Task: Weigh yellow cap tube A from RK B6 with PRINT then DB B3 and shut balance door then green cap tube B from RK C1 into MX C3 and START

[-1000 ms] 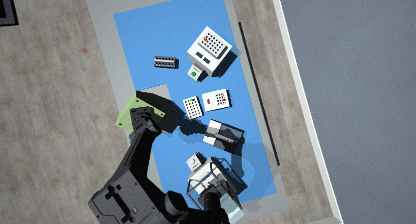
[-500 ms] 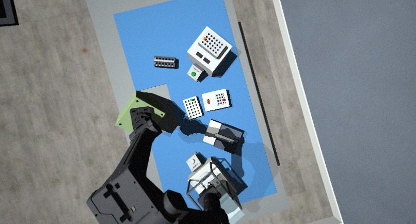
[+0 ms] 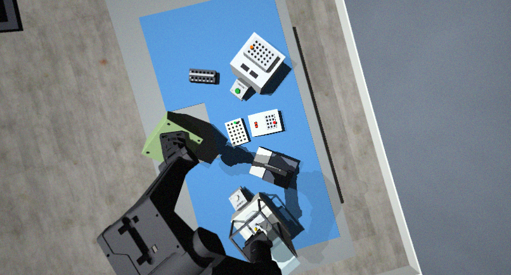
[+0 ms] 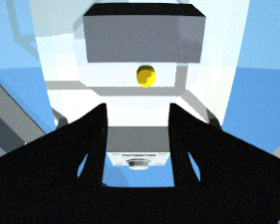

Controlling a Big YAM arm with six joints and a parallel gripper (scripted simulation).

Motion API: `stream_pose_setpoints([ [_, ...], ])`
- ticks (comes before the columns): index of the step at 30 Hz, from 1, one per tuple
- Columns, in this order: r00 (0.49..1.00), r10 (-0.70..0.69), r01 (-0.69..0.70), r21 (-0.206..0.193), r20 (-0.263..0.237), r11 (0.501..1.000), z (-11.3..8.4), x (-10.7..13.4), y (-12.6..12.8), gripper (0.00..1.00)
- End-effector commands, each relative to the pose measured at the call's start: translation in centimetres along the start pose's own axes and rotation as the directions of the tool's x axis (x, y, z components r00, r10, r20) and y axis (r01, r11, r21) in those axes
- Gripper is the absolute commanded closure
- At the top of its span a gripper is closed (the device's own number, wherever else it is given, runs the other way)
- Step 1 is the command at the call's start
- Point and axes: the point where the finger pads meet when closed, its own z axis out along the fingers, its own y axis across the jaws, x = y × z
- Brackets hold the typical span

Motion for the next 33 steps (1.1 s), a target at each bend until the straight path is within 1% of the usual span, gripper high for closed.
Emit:
stream_pose_setpoints([
  [1, 0.998, -0.012, 0.012, 0.006, 0.060, 1.000, -3.2, -2.5, -0.4, 0.64],
  [6, 0.998, -0.012, 0.012, 0.006, 0.061, 1.000, -4.1, -2.4, -0.3, 0.64],
  [8, 0.998, -0.012, 0.012, 0.006, 0.061, 1.000, -4.1, -2.4, -0.3, 0.64],
  [9, 1.000, -0.007, 0.007, 0.005, 0.026, 1.000, -2.8, -1.8, -0.6, 0.64],
  [12, 0.998, -0.012, 0.012, 0.007, 0.060, 1.000, -4.7, -2.4, -0.3, 0.64],
  [23, 0.998, -0.013, 0.013, 0.007, 0.062, 1.000, -6.7, -2.4, -0.3, 0.64],
  [25, 0.998, -0.013, 0.013, 0.007, 0.062, 1.000, -6.7, -2.4, -0.3, 0.64],
  [26, 1.000, -0.007, 0.007, 0.005, 0.024, 1.000, -5.2, -1.8, -0.6, 0.64],
  [29, 0.998, -0.013, 0.013, 0.007, 0.063, 1.000, -7.4, -2.4, -0.3, 0.64],
  [33, 0.998, -0.013, 0.013, 0.007, 0.063, 1.000, -8.1, -2.3, -0.3, 0.64],
])
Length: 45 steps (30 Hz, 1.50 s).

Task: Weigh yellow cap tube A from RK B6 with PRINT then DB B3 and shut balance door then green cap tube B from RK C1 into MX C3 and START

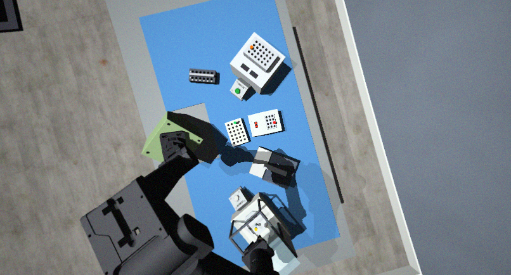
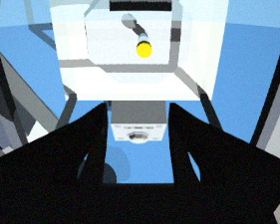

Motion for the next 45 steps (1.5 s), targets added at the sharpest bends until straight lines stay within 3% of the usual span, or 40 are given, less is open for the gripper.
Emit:
stream_pose_setpoints([
  [1, 0.998, -0.014, 0.014, 0.007, 0.066, 1.000, -3.5, -2.4, -0.3, 0.64],
  [9, 0.998, -0.014, 0.014, 0.007, 0.066, 1.000, -4.6, -2.4, -0.3, 0.64],
  [10, 1.000, -0.008, 0.008, 0.006, 0.030, 1.000, -3.1, -2.1, -0.5, 0.64],
  [13, 0.998, -0.015, 0.014, 0.008, 0.067, 1.000, -5.3, -2.3, -0.3, 0.64],
  [24, 0.998, -0.015, 0.014, 0.008, 0.066, 1.000, -7.1, -2.3, -0.2, 0.64],
  [26, 0.998, -0.015, 0.014, 0.008, 0.066, 1.000, -7.1, -2.3, -0.2, 0.64],
  [27, 0.999, -0.009, 0.009, 0.006, 0.033, 1.000, -5.8, -2.1, -0.5, 0.64],
  [30, 0.998, -0.015, 0.015, 0.009, 0.068, 1.000, -7.9, -2.2, -0.2, 0.64],
  [35, 0.998, -0.016, 0.015, 0.008, 0.068, 1.000, -8.8, -2.2, -0.2, 0.64],
  [39, 0.999, -0.009, 0.009, 0.003, 0.033, 1.000, -6.9, -1.3, 0.0, 0.64],
  [45, 0.999, -0.009, 0.009, 0.003, 0.033, 1.000, -6.9, -1.3, 0.0, 0.64],
])
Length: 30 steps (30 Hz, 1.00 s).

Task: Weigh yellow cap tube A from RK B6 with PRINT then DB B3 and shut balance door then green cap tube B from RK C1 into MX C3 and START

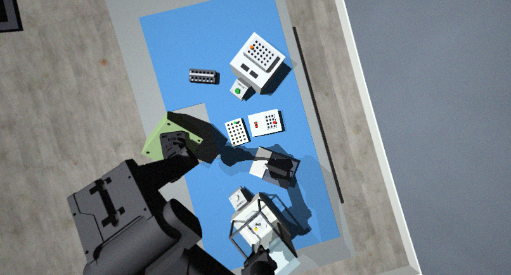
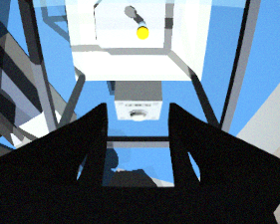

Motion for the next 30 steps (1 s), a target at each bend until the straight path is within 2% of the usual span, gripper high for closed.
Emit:
stream_pose_setpoints([
  [1, 1.000, -0.008, 0.008, 0.002, 0.027, 1.000, -1.2, -1.1, 0.0, 0.64],
  [29, 1.000, -0.008, 0.008, 0.002, 0.027, 1.000, -1.2, -1.1, 0.0, 0.64],
  [30, 0.999, -0.007, 0.007, 0.007, 0.045, 1.000, -2.3, -1.0, -0.3, 0.70],
])
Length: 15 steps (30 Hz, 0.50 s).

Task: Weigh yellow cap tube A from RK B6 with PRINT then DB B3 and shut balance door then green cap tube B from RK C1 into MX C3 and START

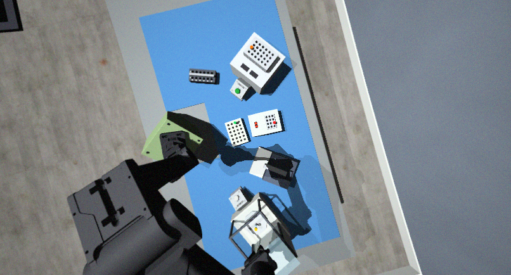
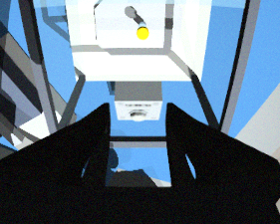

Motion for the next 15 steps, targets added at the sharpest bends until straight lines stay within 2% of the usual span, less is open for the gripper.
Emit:
stream_pose_setpoints([
  [1, 0.999, -0.007, 0.007, 0.007, 0.044, 1.000, -2.3, -1.0, -0.3, 0.70],
  [2, 0.999, -0.007, 0.007, 0.007, 0.044, 1.000, -2.3, -1.0, -0.3, 0.70],
  [3, 0.998, -0.011, 0.011, 0.009, 0.066, 1.000, -3.2, -2.1, -0.2, 0.70],
  [8, 0.998, -0.011, 0.010, 0.008, 0.063, 1.000, -3.5, -2.2, -0.2, 0.70],
  [11, 0.999, -0.008, 0.007, 0.007, 0.046, 1.000, -2.8, -1.5, -0.3, 0.70],
  [12, 0.999, -0.005, 0.005, 0.002, 0.034, 1.000, -1.9, -1.3, 0.1, 0.70],
  [15, 0.999, -0.005, 0.005, 0.002, 0.034, 1.000, -1.9, -1.3, 0.1, 0.70],
])
